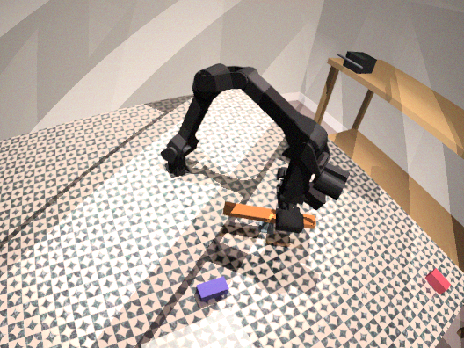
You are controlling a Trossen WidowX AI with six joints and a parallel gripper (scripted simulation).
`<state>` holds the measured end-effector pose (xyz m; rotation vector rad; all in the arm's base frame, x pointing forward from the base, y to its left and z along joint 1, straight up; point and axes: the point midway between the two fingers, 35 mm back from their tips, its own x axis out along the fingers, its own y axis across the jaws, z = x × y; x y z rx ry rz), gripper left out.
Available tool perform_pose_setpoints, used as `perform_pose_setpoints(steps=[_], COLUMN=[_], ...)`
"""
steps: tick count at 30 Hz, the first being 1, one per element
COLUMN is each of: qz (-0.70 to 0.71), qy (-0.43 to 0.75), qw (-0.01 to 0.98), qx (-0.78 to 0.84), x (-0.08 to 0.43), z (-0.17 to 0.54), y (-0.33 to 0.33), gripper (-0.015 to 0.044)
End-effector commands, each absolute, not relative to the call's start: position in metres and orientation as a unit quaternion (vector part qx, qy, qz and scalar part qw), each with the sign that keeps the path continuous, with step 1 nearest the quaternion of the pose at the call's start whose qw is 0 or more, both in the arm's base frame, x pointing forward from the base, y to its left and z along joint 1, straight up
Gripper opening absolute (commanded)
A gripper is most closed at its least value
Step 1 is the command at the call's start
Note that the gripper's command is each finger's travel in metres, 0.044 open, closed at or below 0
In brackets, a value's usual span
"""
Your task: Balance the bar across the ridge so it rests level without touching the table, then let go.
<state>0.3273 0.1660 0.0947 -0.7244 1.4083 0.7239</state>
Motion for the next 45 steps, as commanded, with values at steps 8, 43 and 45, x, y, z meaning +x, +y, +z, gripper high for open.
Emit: perform_pose_setpoints(steps=[8,43,45], qz=[0.318,0.318,0.318], qy=[0.619,0.619,0.619], qw=[0.644,0.644,0.644], qx=[-0.318,-0.318,-0.318], x=[0.327,0.324,0.324], z=[0.095,0.195,0.195], y=[0.166,0.165,0.165], gripper=[0.0185,0.044,0.044])
